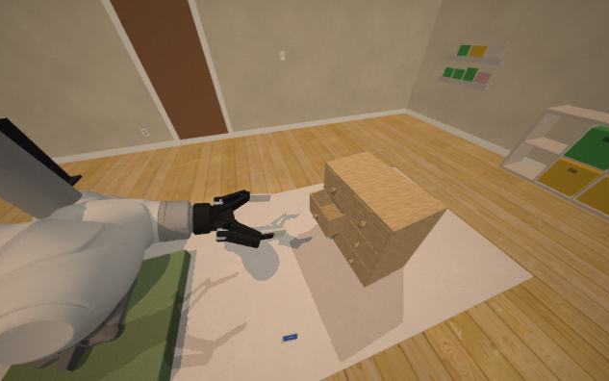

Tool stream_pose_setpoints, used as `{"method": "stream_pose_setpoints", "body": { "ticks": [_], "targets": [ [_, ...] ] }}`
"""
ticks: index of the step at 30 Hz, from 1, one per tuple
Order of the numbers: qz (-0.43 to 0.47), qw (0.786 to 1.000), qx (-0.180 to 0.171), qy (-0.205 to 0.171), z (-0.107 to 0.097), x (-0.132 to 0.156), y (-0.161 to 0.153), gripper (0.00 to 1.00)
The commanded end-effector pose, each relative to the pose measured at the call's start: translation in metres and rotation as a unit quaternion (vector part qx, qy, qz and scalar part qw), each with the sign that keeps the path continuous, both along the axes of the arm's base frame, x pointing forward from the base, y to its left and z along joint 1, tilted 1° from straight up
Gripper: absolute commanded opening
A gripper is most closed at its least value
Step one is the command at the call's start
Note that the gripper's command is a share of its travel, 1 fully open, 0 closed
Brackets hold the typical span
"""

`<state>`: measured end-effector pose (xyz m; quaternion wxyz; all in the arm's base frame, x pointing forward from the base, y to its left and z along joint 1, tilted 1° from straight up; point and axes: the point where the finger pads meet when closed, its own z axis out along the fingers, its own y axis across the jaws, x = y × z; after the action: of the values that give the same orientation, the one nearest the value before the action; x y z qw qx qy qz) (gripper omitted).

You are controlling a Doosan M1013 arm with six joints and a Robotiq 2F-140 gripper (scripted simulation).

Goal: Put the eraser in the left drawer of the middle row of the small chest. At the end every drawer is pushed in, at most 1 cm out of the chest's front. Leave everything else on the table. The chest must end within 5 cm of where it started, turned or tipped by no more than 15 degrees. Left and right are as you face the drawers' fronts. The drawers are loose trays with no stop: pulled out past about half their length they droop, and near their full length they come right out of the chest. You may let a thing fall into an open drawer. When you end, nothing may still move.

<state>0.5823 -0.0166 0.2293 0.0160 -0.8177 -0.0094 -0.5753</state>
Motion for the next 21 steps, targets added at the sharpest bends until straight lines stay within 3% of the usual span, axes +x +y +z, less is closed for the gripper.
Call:
{"method": "stream_pose_setpoints", "body": {
  "ticks": [1,21],
  "targets": [
    [-0.001,1.0,0.0,0.004,-0.0017,-0.0023,-0.0007,1.0],
    [0.001,0.998,-0.001,0.059,0.0018,-0.0023,-0.0001,1.0]
  ]
}}
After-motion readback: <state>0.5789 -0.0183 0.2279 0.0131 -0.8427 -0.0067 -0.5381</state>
